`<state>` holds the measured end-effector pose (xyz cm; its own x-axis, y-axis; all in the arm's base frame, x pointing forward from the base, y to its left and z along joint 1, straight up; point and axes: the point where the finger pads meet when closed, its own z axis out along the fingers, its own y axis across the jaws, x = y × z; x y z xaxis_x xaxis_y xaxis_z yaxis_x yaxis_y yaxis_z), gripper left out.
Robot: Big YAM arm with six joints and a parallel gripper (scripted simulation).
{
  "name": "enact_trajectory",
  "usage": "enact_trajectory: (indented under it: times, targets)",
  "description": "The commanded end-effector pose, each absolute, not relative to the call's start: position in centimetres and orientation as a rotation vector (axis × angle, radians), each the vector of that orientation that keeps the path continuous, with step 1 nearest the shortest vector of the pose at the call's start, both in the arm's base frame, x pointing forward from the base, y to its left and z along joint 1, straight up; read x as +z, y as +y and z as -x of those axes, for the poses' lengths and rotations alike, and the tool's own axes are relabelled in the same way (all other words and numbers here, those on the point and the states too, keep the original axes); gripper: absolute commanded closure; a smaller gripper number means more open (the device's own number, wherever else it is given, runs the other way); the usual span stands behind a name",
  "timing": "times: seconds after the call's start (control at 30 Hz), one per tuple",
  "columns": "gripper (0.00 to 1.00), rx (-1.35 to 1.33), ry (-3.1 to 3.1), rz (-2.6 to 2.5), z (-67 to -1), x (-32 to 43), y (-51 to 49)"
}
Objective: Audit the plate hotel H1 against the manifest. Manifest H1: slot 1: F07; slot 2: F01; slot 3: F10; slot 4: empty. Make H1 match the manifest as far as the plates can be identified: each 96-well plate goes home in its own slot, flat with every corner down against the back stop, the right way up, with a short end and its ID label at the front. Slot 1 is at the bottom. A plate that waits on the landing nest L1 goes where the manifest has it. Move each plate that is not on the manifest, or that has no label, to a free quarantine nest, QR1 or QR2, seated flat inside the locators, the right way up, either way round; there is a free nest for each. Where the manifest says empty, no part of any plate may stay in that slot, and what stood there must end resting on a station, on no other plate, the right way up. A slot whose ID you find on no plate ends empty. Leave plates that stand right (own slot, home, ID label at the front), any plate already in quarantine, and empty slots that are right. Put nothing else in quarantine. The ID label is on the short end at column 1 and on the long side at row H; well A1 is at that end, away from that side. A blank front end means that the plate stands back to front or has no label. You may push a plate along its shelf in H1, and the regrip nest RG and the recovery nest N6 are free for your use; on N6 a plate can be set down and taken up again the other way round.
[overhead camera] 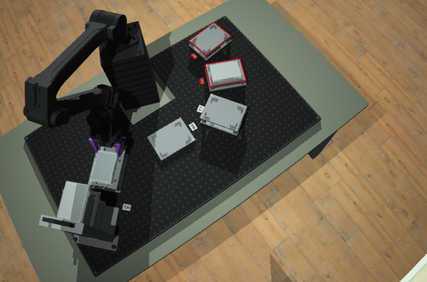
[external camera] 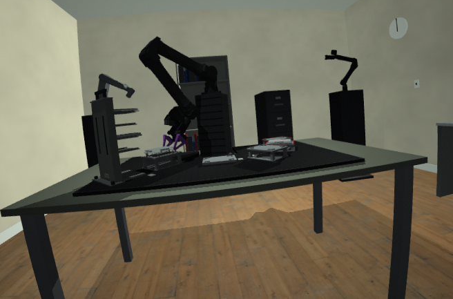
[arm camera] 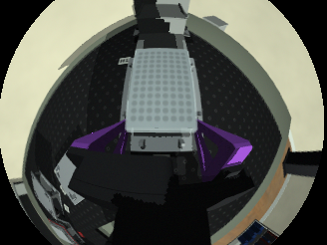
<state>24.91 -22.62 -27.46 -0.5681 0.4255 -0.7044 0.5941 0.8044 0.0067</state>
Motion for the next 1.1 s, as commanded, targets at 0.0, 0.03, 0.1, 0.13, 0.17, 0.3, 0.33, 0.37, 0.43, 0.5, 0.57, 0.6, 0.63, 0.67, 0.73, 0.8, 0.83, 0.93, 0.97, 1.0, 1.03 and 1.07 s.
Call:
enact_trajectory:
  times: [0.0, 0.03, 0.1, 0.13, 0.17, 0.3, 0.33, 0.37, 0.43, 0.5, 0.57, 0.6, 0.63, 0.67, 0.73, 0.8, 0.83, 0.93, 0.97, 1.0, 1.03, 1.07]
  targets:
    - [0.14, -0.312, 2.254, -0.738, -24.5, -27.3, -22.6]
    - [0.14, -0.315, 2.249, -0.734, -24.7, -27.4, -22.8]
    - [0.14, -0.316, 2.246, -0.733, -24.8, -27.5, -22.9]
    - [0.14, -0.319, 2.242, -0.731, -24.9, -27.4, -23.0]
    - [0.14, -0.319, 2.242, -0.731, -24.9, -27.3, -23.0]
    - [0.14, -0.317, 2.246, -0.734, -24.7, -27.8, -22.9]
    - [0.14, -0.317, 2.246, -0.732, -24.8, -27.9, -22.9]
    - [0.14, -0.319, 2.243, -0.731, -24.9, -27.8, -23.0]
    - [0.14, -0.319, 2.243, -0.731, -24.9, -27.8, -23.0]
    - [0.14, -0.32, 2.241, -0.73, -24.9, -27.6, -23.0]
    - [0.14, -0.317, 2.246, -0.733, -24.7, -28.1, -22.9]
    - [0.14, -0.316, 2.248, -0.733, -24.7, -28.2, -22.8]
    - [0.14, -0.315, 2.249, -0.734, -24.7, -28.3, -22.8]
    - [0.14, -0.316, 2.247, -0.733, -24.7, -28.3, -22.9]
    - [0.14, -0.309, 2.26, -0.739, -24.5, -28.6, -22.6]
    - [0.07, -0.302, 2.257, -0.743, -24.6, -28.0, -22.4]
    - [0.07, -0.302, 2.257, -0.743, -24.6, -28.0, -22.4]
    - [0.07, -0.302, 2.257, -0.743, -24.6, -28.0, -22.4]
    - [0.07, -0.302, 2.257, -0.743, -24.6, -28.0, -22.4]
    - [0.07, -0.302, 2.257, -0.743, -24.6, -28.0, -22.4]
    - [0.07, -0.302, 2.257, -0.743, -24.6, -28.0, -22.4]
    - [0.07, -0.302, 2.257, -0.743, -24.6, -28.0, -22.4]
